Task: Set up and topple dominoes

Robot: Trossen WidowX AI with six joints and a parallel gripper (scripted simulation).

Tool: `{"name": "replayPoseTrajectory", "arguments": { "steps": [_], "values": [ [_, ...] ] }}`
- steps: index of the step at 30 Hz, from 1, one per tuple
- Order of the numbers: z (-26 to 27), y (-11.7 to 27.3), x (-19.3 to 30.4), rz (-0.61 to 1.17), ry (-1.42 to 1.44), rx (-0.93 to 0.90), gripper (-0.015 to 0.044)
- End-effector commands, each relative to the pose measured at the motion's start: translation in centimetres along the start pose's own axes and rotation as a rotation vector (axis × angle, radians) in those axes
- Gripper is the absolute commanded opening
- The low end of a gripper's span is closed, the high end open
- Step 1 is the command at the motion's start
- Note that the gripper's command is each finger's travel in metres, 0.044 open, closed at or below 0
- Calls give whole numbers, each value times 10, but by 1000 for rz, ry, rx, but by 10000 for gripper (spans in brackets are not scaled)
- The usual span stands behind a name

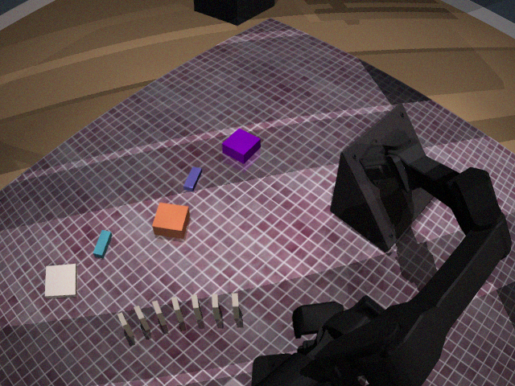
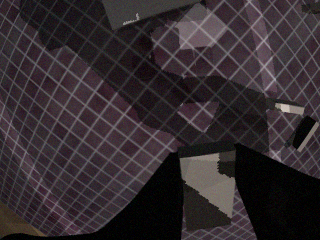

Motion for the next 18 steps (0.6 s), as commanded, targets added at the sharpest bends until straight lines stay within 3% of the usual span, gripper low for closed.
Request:
{"name": "replayPoseTrajectory", "arguments": {
  "steps": [1, 18],
  "values": [
    [3, -1, 0, 1, -22, -1, 107],
    [-8, -43, 5, -318, 18, 332, 107]
  ]
}}
Point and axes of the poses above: the point midway between the two fingers, 35 mm back from their tips, its own y axis back along the fingers, its own z axis across the jaws, x = y × z, the point moved 2 cm from there along y, back along the fingers, and after that the axes turned 9 degrees about y, right-handed, at the moved point
